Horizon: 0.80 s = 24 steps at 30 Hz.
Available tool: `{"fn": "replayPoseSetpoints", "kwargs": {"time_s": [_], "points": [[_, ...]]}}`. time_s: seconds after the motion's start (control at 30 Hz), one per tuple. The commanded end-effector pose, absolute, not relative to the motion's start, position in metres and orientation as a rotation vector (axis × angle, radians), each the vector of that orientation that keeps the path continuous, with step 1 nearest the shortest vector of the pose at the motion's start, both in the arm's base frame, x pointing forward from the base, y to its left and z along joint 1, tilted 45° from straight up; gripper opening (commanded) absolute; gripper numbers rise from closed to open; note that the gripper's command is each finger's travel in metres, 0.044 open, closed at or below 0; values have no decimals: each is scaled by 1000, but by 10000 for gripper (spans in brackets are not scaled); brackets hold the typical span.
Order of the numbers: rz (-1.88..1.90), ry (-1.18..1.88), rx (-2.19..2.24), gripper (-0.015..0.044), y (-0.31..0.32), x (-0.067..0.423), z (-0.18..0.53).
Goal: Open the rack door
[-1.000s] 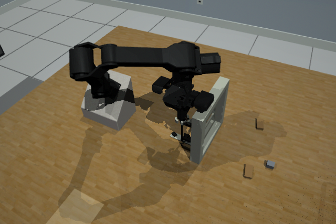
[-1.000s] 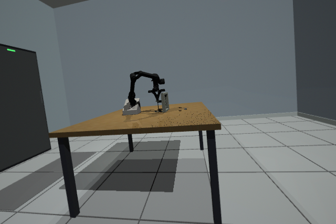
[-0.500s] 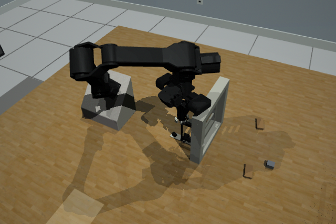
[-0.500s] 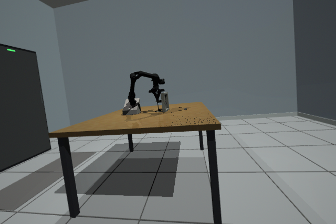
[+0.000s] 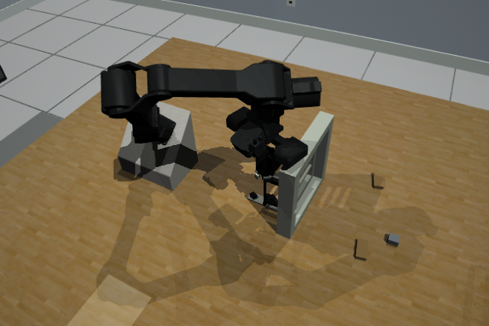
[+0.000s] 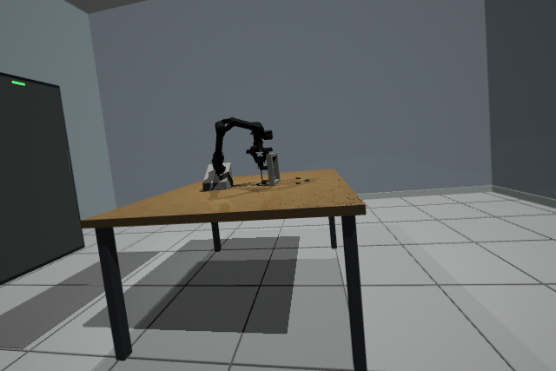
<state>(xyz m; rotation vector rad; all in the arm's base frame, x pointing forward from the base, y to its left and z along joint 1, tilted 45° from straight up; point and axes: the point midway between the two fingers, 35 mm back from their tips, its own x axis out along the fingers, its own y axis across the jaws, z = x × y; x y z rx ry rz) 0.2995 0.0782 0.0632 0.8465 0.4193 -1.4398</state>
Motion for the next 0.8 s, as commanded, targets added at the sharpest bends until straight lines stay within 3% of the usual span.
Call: {"fn": "replayPoseSetpoints", "kwargs": {"time_s": [0.0,0.77], "points": [[-1398,502,745,299,78,300,63],[-881,1145,-186,299,78,300,64]]}}
